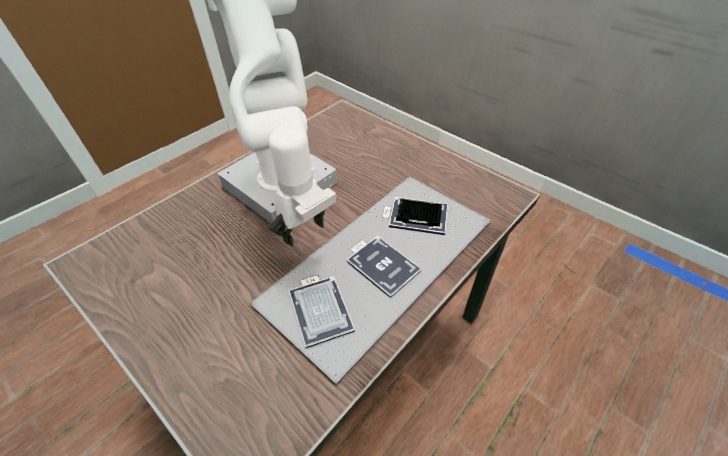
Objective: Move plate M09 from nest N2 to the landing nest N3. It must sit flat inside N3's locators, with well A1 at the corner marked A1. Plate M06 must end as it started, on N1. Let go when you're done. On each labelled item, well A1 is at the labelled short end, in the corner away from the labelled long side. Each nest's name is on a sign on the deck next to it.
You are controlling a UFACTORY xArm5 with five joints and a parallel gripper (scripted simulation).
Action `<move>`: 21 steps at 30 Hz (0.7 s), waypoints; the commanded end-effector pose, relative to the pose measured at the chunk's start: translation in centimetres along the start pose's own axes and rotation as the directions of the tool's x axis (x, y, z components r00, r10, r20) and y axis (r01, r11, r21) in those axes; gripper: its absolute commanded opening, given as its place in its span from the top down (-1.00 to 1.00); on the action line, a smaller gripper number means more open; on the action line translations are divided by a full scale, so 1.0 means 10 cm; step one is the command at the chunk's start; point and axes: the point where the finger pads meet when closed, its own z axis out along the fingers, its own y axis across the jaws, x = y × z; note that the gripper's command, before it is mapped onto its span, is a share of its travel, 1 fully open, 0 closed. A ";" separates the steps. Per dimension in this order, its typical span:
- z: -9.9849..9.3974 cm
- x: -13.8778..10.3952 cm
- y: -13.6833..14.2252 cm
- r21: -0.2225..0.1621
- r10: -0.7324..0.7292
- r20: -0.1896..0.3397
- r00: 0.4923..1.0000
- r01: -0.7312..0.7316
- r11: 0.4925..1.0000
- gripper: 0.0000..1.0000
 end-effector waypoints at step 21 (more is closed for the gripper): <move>-0.02 0.01 -1.17 -0.005 -0.581 -0.003 0.814 0.581 0.814 -1.00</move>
